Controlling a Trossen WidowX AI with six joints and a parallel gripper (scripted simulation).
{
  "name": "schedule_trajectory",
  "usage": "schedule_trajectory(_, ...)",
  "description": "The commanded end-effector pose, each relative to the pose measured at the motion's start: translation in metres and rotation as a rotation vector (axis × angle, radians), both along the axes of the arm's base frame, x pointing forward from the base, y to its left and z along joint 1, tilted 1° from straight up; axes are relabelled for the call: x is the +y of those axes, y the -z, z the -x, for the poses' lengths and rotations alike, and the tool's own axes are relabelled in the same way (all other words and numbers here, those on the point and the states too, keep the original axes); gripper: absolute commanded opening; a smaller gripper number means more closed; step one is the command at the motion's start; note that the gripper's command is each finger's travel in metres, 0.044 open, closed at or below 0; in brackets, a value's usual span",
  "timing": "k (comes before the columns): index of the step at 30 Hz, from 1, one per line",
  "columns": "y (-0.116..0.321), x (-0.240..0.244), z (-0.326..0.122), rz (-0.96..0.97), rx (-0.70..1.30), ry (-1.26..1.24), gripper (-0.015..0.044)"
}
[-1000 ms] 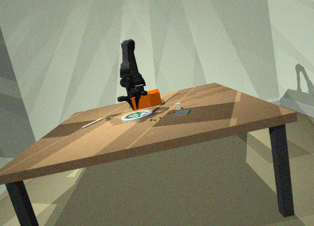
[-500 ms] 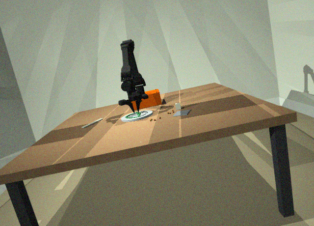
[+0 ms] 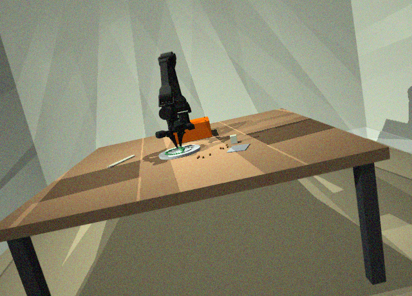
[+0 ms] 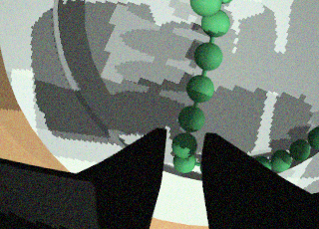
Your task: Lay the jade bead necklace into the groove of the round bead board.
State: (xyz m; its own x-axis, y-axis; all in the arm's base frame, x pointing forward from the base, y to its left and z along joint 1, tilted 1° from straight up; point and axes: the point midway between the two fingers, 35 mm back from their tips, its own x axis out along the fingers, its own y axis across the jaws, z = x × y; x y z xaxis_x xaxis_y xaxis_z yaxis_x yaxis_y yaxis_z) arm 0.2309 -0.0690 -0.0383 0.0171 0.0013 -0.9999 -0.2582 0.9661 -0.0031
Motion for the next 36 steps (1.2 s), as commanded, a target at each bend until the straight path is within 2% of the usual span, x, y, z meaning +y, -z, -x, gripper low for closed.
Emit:
schedule_trajectory(1,-0.0003,-0.0001,-0.0003,0.0,-0.001,0.0,0.0)
schedule_trajectory(36,-0.006,0.0001,0.0011,0.0,0.006,-0.005,0.0)
